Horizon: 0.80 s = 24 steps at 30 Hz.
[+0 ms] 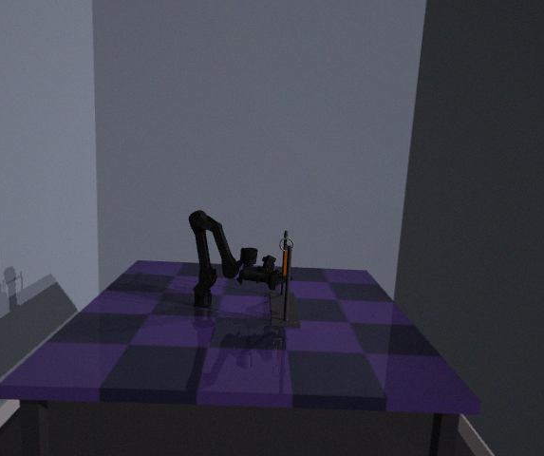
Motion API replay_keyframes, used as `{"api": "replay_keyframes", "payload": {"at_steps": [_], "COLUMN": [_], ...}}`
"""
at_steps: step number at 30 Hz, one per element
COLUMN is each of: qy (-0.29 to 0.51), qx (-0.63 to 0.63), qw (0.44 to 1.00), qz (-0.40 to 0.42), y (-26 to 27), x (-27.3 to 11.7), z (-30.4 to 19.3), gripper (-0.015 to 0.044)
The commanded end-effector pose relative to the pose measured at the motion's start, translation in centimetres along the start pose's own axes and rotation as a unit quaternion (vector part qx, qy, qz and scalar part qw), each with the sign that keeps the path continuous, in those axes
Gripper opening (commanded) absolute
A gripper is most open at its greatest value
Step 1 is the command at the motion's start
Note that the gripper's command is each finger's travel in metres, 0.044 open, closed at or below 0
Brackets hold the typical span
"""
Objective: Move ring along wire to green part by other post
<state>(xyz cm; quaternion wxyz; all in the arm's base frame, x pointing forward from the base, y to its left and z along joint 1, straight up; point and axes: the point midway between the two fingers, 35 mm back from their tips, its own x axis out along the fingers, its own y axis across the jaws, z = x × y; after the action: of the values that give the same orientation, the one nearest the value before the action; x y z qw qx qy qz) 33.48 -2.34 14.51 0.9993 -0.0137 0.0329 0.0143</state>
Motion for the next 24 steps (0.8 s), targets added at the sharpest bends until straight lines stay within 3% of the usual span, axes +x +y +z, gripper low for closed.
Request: {"api": "replay_keyframes", "payload": {"at_steps": [1,24], "qy": [-0.002,-0.004], "qx": [0.014,0.048], "qw": [1.000,0.996], "qz": [-0.020,-0.072], "y": [0.8,3.8], "x": [-0.1,0.3], "z": [0.1,0.3], "gripper": [-0.0150,-0.0150]}}
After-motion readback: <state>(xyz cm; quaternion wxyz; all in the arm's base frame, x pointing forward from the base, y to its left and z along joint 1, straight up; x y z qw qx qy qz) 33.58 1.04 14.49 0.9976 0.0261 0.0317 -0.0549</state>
